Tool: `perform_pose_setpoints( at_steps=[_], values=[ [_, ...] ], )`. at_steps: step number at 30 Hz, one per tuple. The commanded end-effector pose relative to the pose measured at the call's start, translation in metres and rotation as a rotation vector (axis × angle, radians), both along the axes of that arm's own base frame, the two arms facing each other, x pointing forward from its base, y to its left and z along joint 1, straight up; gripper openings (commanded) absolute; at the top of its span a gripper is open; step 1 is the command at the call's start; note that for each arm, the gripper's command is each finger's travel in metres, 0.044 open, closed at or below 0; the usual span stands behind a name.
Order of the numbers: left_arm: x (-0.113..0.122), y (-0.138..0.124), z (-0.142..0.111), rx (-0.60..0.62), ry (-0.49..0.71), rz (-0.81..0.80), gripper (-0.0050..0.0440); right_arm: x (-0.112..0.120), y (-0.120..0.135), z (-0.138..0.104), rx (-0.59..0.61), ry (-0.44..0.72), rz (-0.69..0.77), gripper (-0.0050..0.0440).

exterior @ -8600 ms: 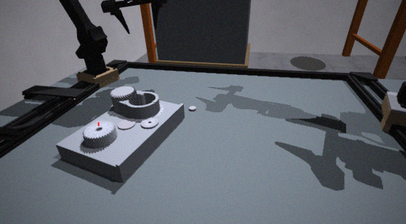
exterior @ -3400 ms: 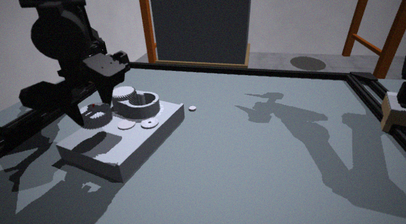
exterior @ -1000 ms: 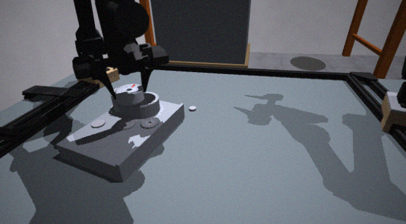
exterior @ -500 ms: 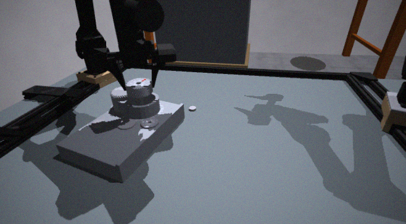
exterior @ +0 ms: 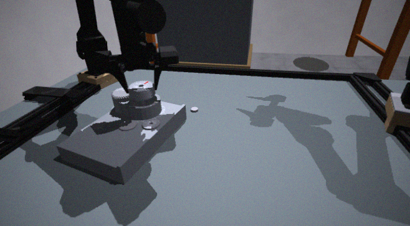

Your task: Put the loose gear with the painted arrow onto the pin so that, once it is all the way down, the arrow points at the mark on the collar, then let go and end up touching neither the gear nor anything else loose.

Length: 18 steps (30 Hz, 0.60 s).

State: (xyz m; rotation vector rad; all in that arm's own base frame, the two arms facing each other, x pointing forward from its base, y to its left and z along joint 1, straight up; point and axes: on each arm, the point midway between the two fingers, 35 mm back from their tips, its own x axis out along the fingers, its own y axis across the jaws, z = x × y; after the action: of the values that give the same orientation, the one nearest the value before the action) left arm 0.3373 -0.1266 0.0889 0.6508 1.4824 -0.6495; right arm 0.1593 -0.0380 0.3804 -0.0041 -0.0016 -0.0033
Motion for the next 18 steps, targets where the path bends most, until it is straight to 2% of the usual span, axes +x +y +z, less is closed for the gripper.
perform_pose_setpoints(
  at_steps=[1, 18],
  values=[
    [-0.0002, 0.0003, 0.0005, -0.005, -0.009, -0.001, 0.0, 0.0, 0.0004, -0.0001, 0.005, 0.0, 0.003, 0.04],
    [-0.0002, 0.0003, -0.005, -0.005, -0.009, -0.054, 0.0, 0.0, 0.0004, -0.0001, 0.005, 0.0, 0.003, 0.04]
  ],
)
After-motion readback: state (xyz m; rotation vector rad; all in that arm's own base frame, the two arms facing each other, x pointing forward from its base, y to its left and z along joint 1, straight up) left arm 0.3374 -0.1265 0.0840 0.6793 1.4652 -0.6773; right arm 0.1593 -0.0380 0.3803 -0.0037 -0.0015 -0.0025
